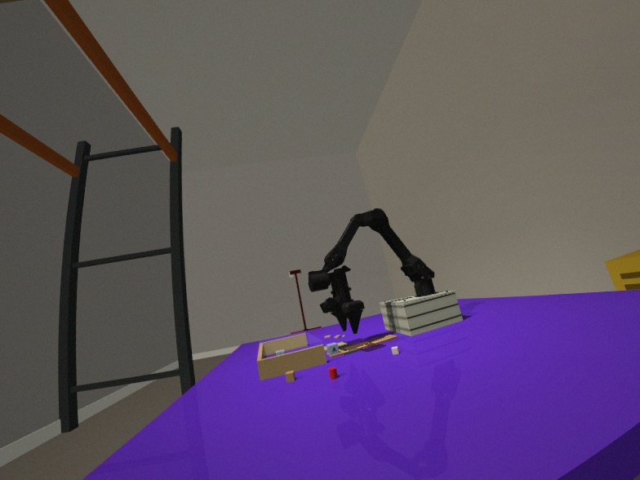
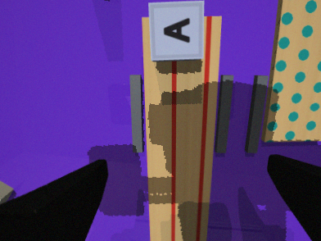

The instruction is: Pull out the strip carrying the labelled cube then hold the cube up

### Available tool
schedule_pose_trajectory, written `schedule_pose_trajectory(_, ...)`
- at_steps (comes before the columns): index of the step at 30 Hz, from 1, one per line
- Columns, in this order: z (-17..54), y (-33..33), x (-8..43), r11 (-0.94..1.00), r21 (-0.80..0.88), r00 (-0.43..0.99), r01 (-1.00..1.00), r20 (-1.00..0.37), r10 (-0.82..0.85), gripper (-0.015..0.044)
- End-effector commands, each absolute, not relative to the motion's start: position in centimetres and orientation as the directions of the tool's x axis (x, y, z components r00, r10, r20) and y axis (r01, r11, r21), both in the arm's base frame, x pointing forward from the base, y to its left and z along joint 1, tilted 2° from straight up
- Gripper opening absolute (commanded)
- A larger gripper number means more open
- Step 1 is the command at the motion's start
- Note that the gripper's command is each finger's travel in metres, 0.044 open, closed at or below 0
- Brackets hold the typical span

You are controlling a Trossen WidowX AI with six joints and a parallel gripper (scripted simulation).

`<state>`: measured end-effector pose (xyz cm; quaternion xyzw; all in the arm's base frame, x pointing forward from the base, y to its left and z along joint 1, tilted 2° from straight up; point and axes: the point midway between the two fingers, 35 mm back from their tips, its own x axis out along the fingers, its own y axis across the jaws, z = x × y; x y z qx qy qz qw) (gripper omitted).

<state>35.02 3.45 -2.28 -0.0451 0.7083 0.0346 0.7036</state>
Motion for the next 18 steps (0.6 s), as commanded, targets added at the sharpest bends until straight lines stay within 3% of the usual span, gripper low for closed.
schedule_pose_trajectory(1,-2.0,3.7,36.6,0.994,-0.01,-0.002,-0.113,-1.0,-0.01,0.044)
schedule_pose_trajectory(18,-1.2,4.6,42.0,0.994,-0.01,0.003,-0.113,-1.0,-0.009,0.044)
